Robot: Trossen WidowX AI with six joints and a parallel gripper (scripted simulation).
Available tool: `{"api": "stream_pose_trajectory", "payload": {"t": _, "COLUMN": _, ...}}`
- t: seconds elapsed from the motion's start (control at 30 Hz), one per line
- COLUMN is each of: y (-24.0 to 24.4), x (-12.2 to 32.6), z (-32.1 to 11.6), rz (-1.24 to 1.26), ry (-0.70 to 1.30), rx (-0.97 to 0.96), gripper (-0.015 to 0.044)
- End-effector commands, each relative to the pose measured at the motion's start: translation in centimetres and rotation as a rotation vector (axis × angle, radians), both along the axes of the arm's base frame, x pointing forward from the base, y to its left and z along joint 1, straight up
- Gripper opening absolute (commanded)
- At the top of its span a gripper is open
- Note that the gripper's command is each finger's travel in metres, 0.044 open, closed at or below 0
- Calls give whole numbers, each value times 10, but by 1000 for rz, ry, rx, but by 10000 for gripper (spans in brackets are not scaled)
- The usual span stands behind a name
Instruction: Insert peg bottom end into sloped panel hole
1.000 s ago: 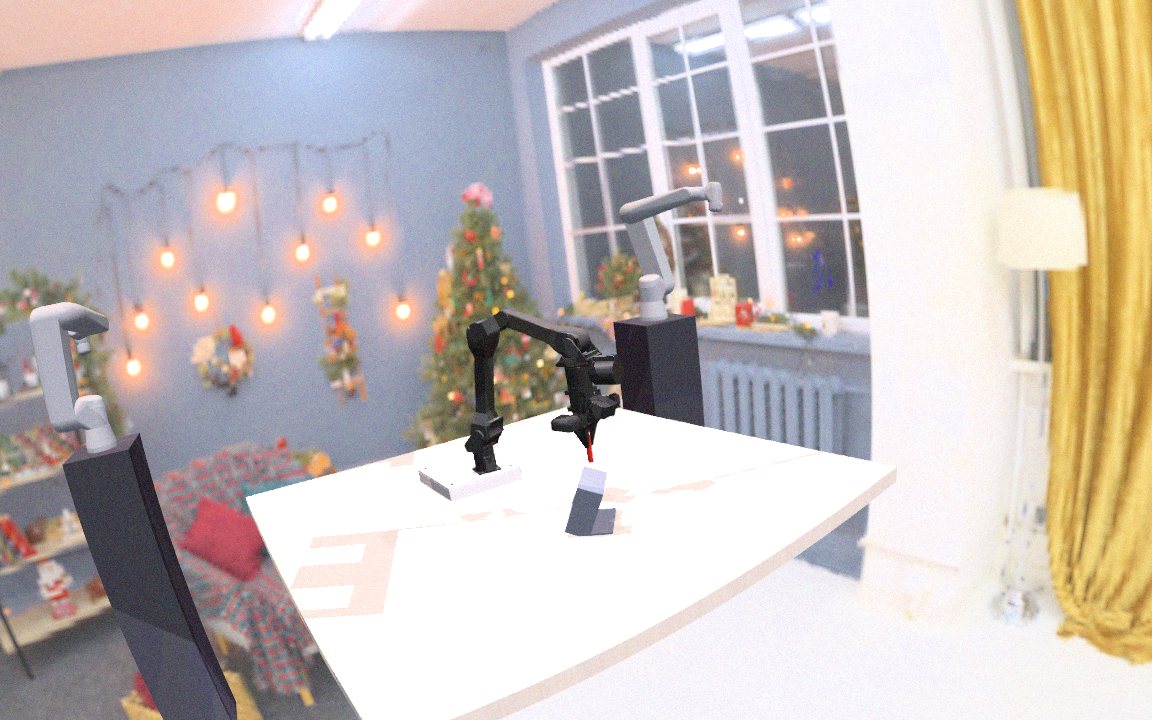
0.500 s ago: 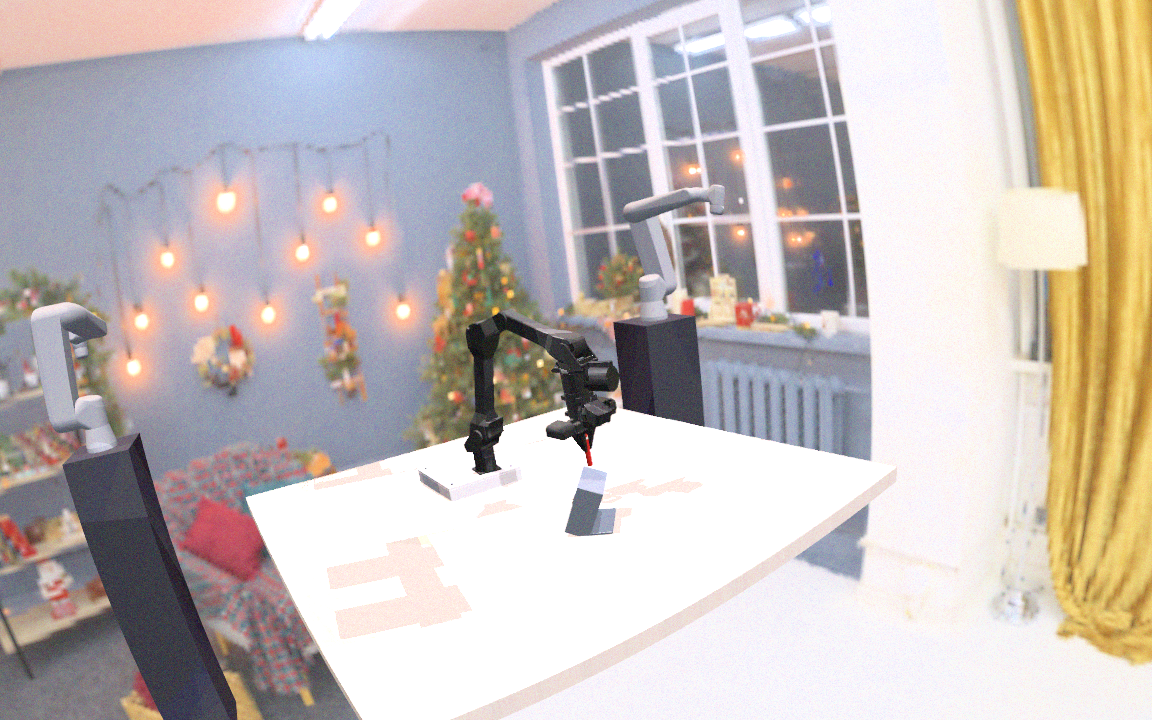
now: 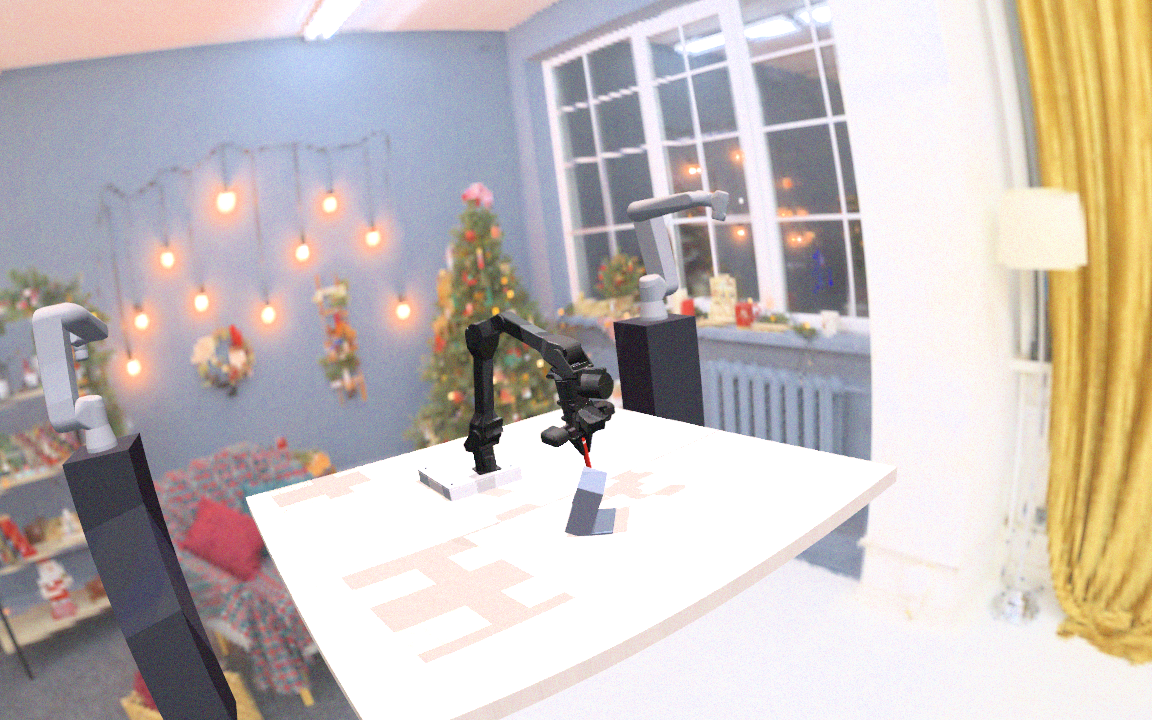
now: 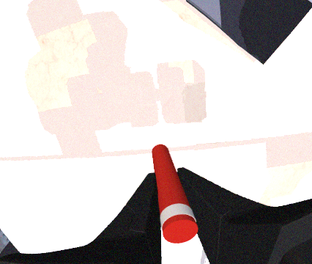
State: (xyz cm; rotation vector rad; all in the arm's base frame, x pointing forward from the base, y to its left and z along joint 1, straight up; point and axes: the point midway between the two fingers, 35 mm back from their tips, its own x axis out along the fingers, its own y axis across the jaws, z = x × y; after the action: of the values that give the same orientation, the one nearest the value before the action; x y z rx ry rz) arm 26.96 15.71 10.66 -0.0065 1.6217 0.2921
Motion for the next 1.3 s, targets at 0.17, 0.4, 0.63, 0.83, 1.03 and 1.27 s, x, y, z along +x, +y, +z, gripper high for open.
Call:
{"api": "stream_pose_trajectory", "payload": {"t": 0.17, "y": -7, "x": 4, "z": -4, "rz": -77, "ry": 32, "rx": 35, "gripper": 0}}
{"api": "stream_pose_trajectory", "payload": {"t": 0.4, "y": -13, "x": 7, "z": -7, "rz": -131, "ry": 52, "rx": 60, "gripper": 0}}
{"api": "stream_pose_trajectory", "payload": {"t": 0.63, "y": -18, "x": 10, "z": -9, "rz": -185, "ry": 71, "rx": 86, "gripper": 0}}
{"api": "stream_pose_trajectory", "payload": {"t": 0.83, "y": -23, "x": 13, "z": -10, "rz": -232, "ry": 87, "rx": 109, "gripper": 0}}
{"api": "stream_pose_trajectory", "payload": {"t": 1.03, "y": -28, "x": 15, "z": -12, "rz": -278, "ry": 103, "rx": 132, "gripper": 0}}
{"api": "stream_pose_trajectory", "payload": {"t": 1.27, "y": -34, "x": 18, "z": -13, "rz": -331, "ry": 122, "rx": 160, "gripper": 0}}
